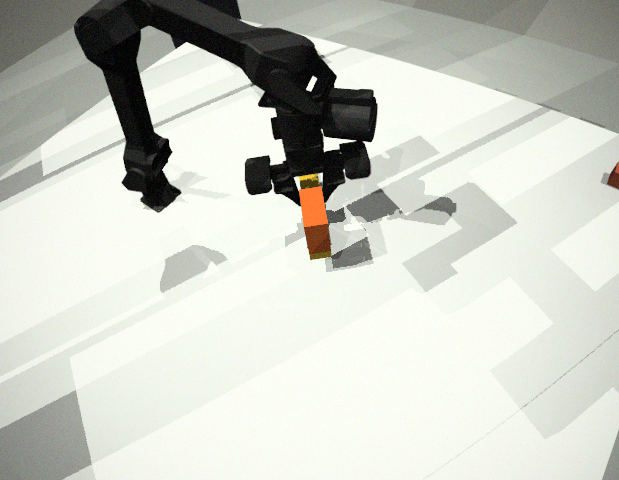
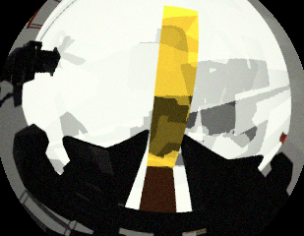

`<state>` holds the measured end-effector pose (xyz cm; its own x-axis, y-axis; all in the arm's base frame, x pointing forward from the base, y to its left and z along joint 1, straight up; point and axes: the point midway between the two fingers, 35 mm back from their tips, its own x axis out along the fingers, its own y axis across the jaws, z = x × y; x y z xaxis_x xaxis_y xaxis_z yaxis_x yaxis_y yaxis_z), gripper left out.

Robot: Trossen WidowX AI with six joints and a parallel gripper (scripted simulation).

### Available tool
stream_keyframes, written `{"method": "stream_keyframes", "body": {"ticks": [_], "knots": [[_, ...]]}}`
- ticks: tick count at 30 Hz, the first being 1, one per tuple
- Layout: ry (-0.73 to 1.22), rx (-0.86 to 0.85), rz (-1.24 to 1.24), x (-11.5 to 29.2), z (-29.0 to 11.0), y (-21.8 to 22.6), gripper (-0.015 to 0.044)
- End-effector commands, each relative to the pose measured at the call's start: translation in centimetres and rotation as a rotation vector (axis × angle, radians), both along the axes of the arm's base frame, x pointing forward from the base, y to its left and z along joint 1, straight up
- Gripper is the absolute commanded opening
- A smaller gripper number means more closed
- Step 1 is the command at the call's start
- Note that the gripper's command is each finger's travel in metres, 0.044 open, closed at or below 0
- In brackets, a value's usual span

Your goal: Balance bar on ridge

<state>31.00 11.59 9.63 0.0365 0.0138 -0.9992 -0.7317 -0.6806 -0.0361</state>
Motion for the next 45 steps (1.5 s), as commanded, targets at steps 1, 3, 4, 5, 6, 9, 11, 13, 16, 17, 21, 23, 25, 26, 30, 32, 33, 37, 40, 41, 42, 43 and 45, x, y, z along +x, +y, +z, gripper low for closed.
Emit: {"method": "stream_keyframes", "body": {"ticks": [1, 3, 4, 5, 6, 9, 11, 13, 16, 17, 21, 23, 25, 26, 30, 32, 33, 37, 40, 41, 42, 43, 45], "knots": [[0.000, 0.000, 0.000, 0.0, 0.0, 0.0, 0.0185], [0.000, 0.000, 0.000, 0.0, 0.0, 0.0, 0.0185], [0.000, 0.000, 0.000, 0.0, 0.0, 0.0, 0.0185], [0.000, 0.000, 0.000, 0.0, 0.0, 0.0, 0.0185], [0.000, 0.000, 0.000, 0.0, 0.0, 0.0, 0.0211], [0.000, 0.000, 0.000, 0.0, 0.0, 0.0, 0.0290], [0.000, 0.000, 0.000, 0.0, 0.0, 0.0, 0.0342], [0.000, 0.000, 0.000, 0.0, 0.0, 0.0, 0.0395], [0.000, 0.000, 0.000, 0.0, 0.0, 0.0, 0.0440], [0.000, 0.000, 0.000, 0.0, 0.0, 0.0, 0.0440], [0.000, 0.000, 0.000, 0.3, 3.1, 0.1, 0.0440], [0.000, 0.000, 0.000, 0.3, 5.6, 0.1, 0.0440], [0.000, 0.000, 0.000, 0.0, 8.2, 0.0, 0.0440], [0.000, 0.000, 0.000, -0.2, 9.2, -0.1, 0.0440], [0.000, 0.000, 0.000, -0.3, 10.0, -0.1, 0.0440], [0.000, 0.000, 0.000, -0.3, 10.0, -0.1, 0.0440], [0.000, 0.000, 0.000, -0.3, 10.0, -0.1, 0.0440], [0.000, 0.000, 0.000, -0.3, 10.0, -0.1, 0.0440], [0.000, 0.000, 0.000, -0.3, 10.0, -0.1, 0.0440], [0.000, 0.000, 0.000, -0.3, 10.0, -0.1, 0.0440], [0.000, 0.000, 0.000, -0.3, 10.0, -0.1, 0.0440], [0.000, 0.000, 0.000, -0.3, 10.0, -0.1, 0.0440], [0.000, 0.000, 0.000, -0.3, 10.0, -0.1, 0.0440]]}}
